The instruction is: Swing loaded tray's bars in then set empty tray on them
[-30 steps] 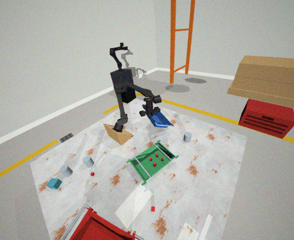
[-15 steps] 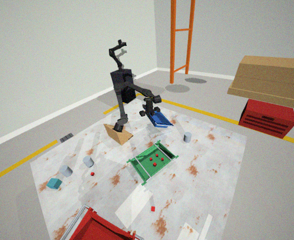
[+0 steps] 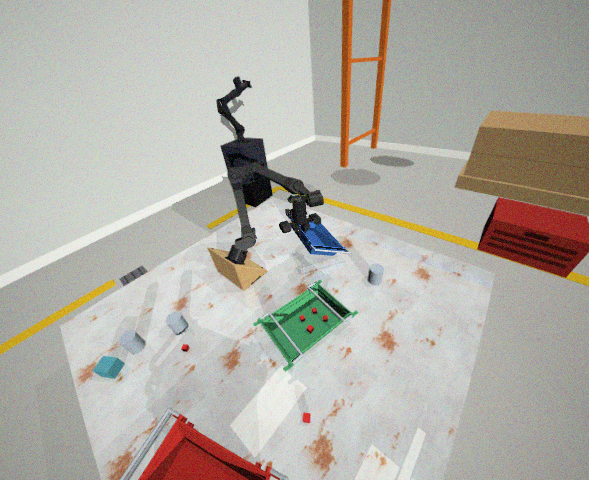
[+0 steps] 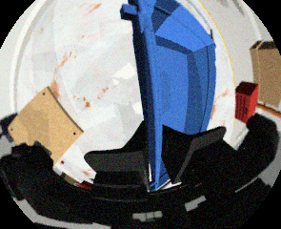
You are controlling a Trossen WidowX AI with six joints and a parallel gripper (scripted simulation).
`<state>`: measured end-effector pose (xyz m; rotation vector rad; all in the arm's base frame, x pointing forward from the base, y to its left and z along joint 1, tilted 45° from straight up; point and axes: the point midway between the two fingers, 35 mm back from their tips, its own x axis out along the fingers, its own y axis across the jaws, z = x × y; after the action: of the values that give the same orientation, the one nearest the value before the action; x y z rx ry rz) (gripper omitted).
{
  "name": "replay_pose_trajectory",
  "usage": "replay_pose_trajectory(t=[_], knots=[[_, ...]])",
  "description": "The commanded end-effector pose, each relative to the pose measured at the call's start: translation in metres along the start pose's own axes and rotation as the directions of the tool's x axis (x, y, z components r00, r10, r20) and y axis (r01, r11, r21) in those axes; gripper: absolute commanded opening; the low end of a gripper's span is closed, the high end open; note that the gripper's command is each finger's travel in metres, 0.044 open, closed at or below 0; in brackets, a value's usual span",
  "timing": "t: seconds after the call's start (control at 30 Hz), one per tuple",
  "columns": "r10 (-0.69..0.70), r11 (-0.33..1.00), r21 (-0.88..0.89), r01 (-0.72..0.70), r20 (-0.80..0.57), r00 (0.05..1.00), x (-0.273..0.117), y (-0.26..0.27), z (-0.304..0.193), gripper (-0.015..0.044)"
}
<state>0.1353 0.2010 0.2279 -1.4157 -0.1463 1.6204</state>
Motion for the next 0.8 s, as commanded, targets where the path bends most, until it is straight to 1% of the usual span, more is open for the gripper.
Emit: replay_pose_trajectory(t=[0.0,0.33,0.77], knots=[[-0.03,0.999,-0.016,0.03,0.001,1.0,-0.007,-0.006,0.003,0.0],[-0.027,0.999,-0.018,0.027,-0.001,1.0,-0.011,-0.005,0.002,0.0],[-0.005,1.0,-0.023,0.005,-0.01,1.0,-0.062,-0.002,-0.005,0.0]])
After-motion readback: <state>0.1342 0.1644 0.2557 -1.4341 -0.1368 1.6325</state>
